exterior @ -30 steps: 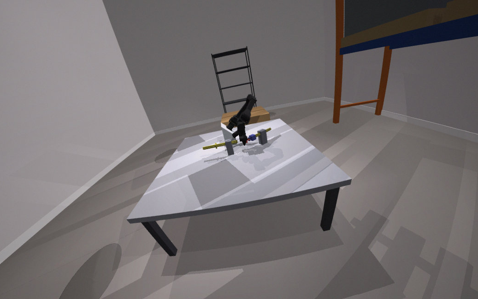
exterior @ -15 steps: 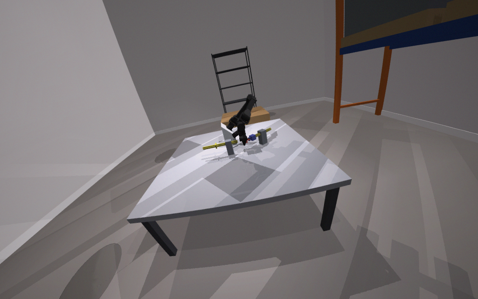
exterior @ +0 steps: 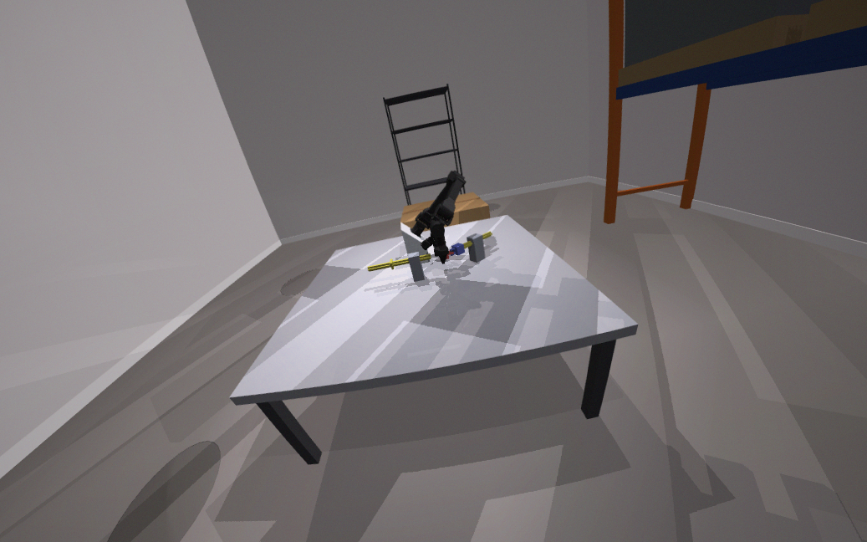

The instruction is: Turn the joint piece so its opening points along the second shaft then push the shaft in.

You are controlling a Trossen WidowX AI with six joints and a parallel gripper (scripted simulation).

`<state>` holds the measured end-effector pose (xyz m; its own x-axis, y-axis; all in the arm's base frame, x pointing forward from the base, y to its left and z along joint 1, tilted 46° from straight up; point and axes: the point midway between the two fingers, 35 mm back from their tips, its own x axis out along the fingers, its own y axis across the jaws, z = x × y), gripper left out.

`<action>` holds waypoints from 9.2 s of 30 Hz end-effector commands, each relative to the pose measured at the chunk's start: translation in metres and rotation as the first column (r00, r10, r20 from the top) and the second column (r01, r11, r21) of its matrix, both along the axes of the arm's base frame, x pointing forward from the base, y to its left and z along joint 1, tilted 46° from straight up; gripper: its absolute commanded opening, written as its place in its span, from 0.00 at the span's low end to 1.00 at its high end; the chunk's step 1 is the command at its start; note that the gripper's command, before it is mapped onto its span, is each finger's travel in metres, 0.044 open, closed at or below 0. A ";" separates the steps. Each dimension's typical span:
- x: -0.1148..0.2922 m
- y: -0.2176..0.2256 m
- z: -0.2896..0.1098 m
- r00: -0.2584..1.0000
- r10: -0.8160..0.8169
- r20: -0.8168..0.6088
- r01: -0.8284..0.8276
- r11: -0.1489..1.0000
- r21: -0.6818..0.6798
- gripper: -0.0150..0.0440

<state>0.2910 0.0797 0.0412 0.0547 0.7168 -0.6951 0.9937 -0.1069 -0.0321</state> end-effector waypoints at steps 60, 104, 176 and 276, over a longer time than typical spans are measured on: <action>0.004 -0.065 0.054 0.829 0.378 0.413 -0.374 0.923 -0.093 1.00; -0.002 -0.144 0.076 0.384 0.666 0.640 -0.615 0.701 -0.361 0.60; -0.046 -0.252 -0.154 1.000 -0.012 -0.009 0.012 1.000 -0.017 0.25; -0.017 -0.164 -0.008 0.963 0.071 0.261 -0.153 0.939 0.309 1.00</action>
<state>0.2730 -0.0969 0.0261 0.0933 0.8985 -0.4290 0.9544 0.0421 0.2957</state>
